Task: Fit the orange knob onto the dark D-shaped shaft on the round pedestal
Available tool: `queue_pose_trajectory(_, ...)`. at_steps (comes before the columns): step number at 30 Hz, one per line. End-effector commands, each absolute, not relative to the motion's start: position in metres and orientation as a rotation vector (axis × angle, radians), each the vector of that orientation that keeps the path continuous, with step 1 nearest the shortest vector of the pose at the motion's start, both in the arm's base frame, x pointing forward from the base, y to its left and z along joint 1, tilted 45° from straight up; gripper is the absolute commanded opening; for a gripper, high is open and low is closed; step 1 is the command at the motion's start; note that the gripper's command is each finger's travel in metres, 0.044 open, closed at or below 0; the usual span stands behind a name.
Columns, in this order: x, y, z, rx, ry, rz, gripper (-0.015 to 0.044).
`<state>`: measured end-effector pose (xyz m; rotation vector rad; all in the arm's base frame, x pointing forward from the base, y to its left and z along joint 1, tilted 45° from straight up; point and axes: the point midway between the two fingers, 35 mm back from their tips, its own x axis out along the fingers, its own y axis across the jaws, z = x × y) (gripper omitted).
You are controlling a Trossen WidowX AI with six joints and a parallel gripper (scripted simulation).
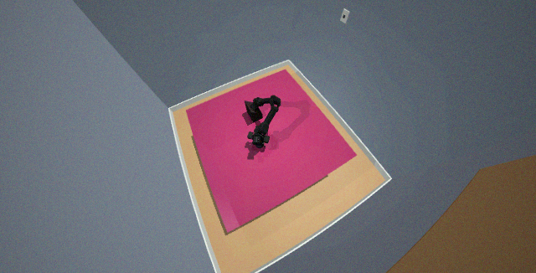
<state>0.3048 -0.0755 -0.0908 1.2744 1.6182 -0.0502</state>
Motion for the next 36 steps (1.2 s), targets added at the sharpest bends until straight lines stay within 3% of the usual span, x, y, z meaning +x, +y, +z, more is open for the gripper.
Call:
queue_pose_trajectory(1, 0.305, -0.0754, -0.0912, 1.28, 1.618, -0.055, 0.0)
queue_pose_trajectory(36, 0.305, -0.0754, -0.0912, 1.439, 1.646, -0.23, 0.0)
